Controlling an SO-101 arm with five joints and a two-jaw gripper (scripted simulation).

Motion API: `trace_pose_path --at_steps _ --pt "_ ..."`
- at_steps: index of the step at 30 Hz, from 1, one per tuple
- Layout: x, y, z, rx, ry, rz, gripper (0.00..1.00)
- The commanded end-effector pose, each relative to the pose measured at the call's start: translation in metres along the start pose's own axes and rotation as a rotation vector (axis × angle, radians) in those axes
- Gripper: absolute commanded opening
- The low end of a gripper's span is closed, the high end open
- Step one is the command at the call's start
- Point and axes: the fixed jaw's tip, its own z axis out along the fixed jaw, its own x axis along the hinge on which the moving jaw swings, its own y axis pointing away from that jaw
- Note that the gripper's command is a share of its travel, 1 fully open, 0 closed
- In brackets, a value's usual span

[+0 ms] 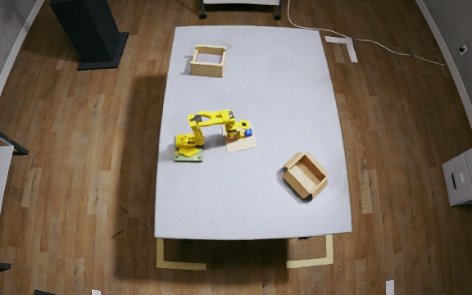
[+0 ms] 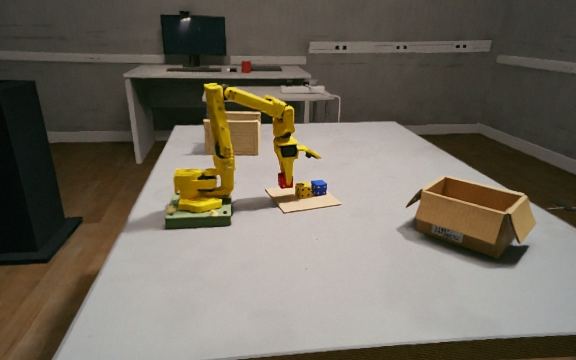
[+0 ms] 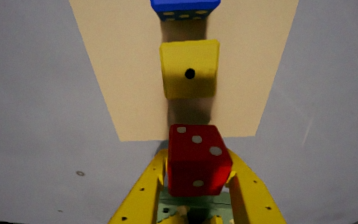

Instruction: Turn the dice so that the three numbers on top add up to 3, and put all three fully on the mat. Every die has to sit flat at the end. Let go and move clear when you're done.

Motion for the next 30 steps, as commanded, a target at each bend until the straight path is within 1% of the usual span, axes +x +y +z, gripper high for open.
trace_pose_path --at_steps 1,7,15,23,30 --pt "0.003 0.001 0.004 0.002 0.018 0.004 0.0" --pt "0.003 0.001 0.005 0.002 0.018 0.004 0.0" --pt "0.003 0.001 0.01 0.002 0.018 0.004 0.0" --pt "0.003 0.001 0.011 0.002 0.018 0.004 0.0" --pt "0.004 0.001 0.015 0.002 0.018 0.004 0.0"
